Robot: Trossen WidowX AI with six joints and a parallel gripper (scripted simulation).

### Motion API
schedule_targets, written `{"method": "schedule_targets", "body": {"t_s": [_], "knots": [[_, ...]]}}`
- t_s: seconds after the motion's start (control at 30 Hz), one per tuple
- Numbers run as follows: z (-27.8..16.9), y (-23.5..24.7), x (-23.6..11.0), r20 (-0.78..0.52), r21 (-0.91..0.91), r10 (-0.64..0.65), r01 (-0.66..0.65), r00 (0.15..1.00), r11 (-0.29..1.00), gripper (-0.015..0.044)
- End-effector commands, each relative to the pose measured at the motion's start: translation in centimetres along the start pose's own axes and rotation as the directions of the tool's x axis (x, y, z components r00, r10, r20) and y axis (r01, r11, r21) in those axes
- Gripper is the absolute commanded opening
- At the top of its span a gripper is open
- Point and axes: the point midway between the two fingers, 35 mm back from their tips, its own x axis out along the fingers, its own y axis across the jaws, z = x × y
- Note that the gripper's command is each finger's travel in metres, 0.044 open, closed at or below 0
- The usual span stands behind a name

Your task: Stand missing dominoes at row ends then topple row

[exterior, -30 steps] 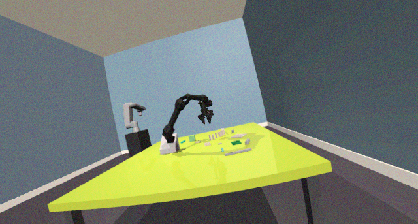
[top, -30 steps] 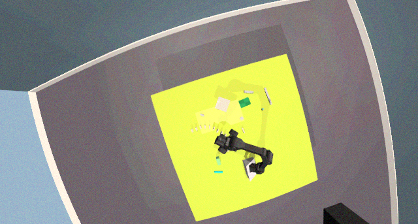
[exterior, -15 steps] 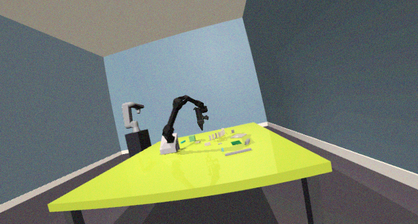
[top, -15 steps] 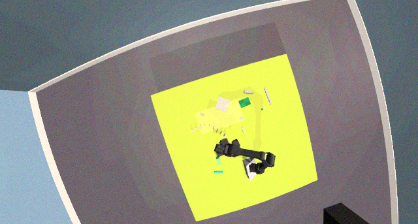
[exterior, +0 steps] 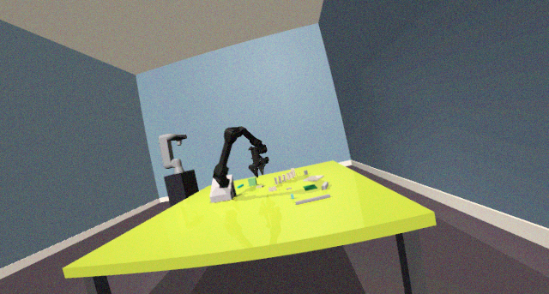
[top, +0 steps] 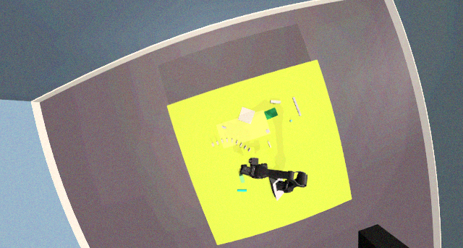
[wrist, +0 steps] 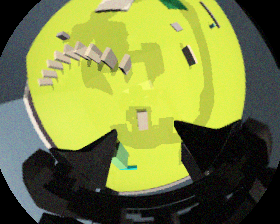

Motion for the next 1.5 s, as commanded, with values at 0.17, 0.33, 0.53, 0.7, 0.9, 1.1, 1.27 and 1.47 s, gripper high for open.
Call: {"method": "schedule_targets", "body": {"t_s": [0.17,0.33,0.53,0.7,0.9,1.1,1.27,1.47], "knots": [[-0.3,0.1,2.6,0.002,0.032,0.015,-0.015,1.0,0.999,0.044],[-0.4,0.0,6.4,0.003,0.033,0.012,-0.012,1.0,0.999,0.044],[-0.4,-0.1,6.5,0.003,0.033,0.012,-0.012,1.0,0.999,0.044],[-0.4,-0.1,7.3,0.003,0.033,0.011,-0.011,1.0,0.999,0.044],[-0.4,-0.2,7.9,0.003,0.033,0.011,-0.011,1.0,0.999,0.044],[-0.4,-0.2,7.9,0.003,0.033,0.011,-0.011,1.0,0.999,0.0387],[-0.4,-0.2,7.9,0.003,0.033,0.011,-0.011,1.0,0.999,0.0256],[-0.4,-0.2,7.9,0.003,0.033,0.011,-0.011,1.0,0.999,0.0107]]}}
